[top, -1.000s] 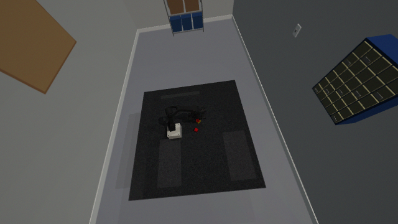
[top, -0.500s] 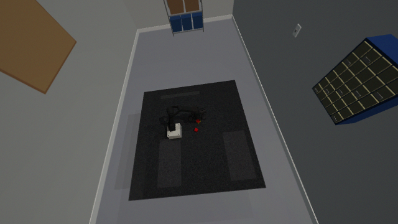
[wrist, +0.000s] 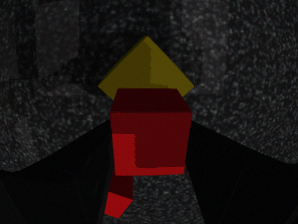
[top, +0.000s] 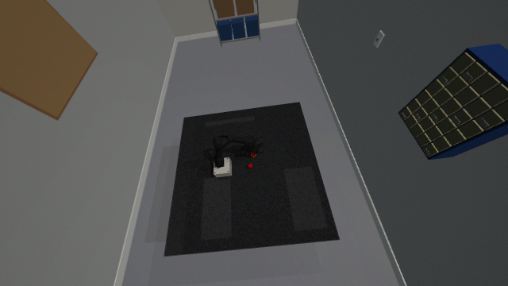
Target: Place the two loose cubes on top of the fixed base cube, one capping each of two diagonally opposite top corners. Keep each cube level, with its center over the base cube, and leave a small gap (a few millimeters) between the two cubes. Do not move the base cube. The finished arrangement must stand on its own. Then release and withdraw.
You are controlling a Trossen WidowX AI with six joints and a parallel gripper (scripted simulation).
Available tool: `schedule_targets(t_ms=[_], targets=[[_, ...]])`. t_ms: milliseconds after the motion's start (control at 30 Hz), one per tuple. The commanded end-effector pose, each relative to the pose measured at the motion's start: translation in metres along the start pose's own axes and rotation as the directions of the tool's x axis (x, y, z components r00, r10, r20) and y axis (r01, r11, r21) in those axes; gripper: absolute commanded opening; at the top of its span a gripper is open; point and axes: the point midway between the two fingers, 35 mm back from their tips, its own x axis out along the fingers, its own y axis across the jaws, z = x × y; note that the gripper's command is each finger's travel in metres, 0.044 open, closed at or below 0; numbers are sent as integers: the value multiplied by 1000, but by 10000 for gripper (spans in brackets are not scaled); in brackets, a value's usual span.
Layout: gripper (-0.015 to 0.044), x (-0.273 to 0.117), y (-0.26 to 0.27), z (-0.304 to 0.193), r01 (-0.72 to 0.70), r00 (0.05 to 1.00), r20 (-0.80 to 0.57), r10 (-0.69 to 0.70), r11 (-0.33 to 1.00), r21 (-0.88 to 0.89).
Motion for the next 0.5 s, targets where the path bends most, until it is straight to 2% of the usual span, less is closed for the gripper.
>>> schedule_targets(t_ms=[0, 400, 467], targets=[[105, 2, 0, -1, 0, 1000, -6, 0, 1000, 1], [105, 2, 0, -1, 0, 1000, -6, 0, 1000, 1], [157, 2, 0, -1, 0, 1000, -6, 0, 1000, 1]])
